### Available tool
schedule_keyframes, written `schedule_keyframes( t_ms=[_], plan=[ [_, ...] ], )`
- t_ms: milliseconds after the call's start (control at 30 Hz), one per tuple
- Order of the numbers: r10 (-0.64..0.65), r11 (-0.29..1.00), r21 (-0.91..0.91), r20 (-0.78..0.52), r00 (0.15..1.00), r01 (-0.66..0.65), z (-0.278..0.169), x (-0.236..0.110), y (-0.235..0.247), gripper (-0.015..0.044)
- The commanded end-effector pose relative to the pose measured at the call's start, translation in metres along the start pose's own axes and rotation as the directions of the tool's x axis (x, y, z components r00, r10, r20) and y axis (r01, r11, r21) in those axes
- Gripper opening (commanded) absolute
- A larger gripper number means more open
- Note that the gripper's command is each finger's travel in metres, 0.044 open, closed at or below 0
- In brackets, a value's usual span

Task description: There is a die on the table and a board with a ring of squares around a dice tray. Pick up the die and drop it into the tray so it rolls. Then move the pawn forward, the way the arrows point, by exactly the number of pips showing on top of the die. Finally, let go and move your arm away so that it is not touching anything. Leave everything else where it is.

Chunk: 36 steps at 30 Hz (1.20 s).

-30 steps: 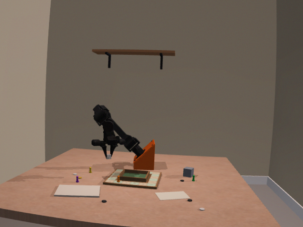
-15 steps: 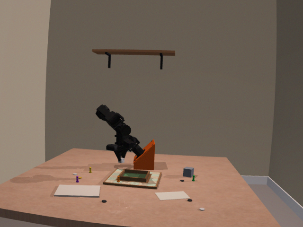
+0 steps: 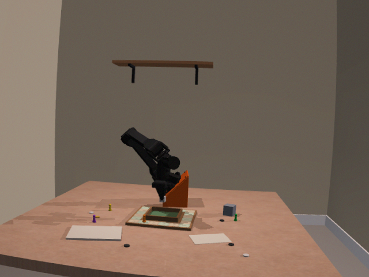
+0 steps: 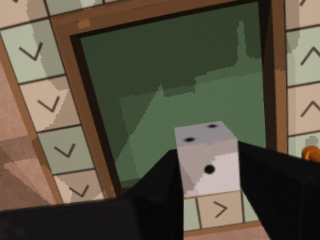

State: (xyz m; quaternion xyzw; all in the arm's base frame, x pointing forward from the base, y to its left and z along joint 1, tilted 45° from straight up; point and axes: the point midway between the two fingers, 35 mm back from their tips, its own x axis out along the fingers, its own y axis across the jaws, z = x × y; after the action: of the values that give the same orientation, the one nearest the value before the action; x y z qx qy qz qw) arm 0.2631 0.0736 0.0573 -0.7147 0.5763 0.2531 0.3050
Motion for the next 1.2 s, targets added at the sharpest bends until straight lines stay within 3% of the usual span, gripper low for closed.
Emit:
schedule_keyframes(
  t_ms=[0, 167, 467, 967, 1167],
  plan=[
    [0.003, 0.998, -0.060, -0.003, 1.000, -0.003, 0.007, 0.003, 0.004, 0.0000],
    [0.016, 0.998, -0.060, 0.016, 1.000, -0.015, 0.007, 0.004, 0.005, 0.0000],
    [0.133, 0.990, -0.077, 0.281, 0.951, -0.115, 0.008, 0.014, 0.013, 0.0000],
    [0.083, 0.996, -0.076, 0.695, 0.714, -0.041, 0.009, 0.018, 0.015, 0.0000],
    [0.047, 0.998, -0.061, 0.746, 0.664, -0.003, 0.008, 0.016, 0.014, 0.0000]
  ],
)
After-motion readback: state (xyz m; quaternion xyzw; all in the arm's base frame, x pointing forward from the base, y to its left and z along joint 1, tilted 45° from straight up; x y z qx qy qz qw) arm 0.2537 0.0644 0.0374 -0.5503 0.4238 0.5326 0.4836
